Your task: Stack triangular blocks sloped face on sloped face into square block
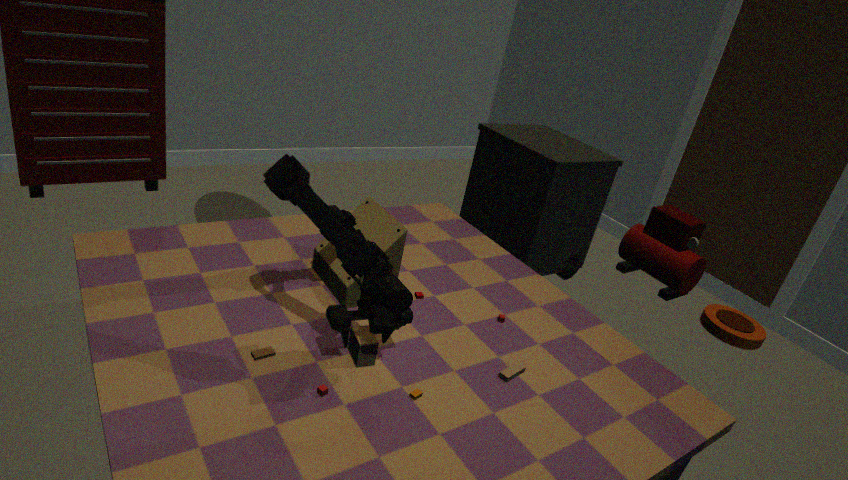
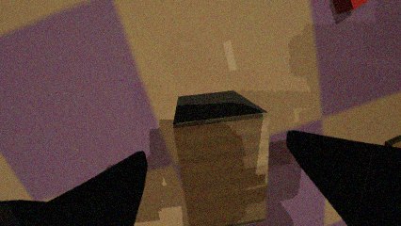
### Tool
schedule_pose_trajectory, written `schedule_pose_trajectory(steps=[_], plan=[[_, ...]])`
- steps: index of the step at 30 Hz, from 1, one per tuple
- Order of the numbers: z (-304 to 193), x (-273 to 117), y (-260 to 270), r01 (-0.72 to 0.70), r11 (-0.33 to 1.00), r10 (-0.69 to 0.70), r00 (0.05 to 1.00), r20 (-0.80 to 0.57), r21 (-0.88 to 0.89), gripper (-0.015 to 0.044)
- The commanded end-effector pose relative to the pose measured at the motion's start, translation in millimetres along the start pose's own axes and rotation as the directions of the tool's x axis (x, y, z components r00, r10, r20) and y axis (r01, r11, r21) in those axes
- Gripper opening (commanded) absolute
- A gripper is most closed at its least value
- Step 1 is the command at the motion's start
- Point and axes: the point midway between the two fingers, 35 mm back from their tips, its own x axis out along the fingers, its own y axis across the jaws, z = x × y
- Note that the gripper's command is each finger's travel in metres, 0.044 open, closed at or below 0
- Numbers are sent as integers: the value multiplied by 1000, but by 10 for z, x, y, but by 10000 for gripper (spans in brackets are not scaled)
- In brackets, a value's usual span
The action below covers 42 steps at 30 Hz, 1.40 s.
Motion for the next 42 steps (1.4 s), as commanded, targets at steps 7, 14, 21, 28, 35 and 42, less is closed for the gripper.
schedule_pose_trajectory(steps=[7,14,21,28,35,42], plan=[[5,-1051,10,-7,1000,7,1000,11,4,440],[39,-1016,22,-8,1000,8,1000,29,0,440],[39,-1016,22,-8,1000,8,1000,29,0,440],[39,-1016,22,-8,1000,8,1000,29,0,440],[39,-1016,22,-8,1000,8,1000,29,0,440],[39,-1016,22,-8,1000,8,1000,29,0,440]])
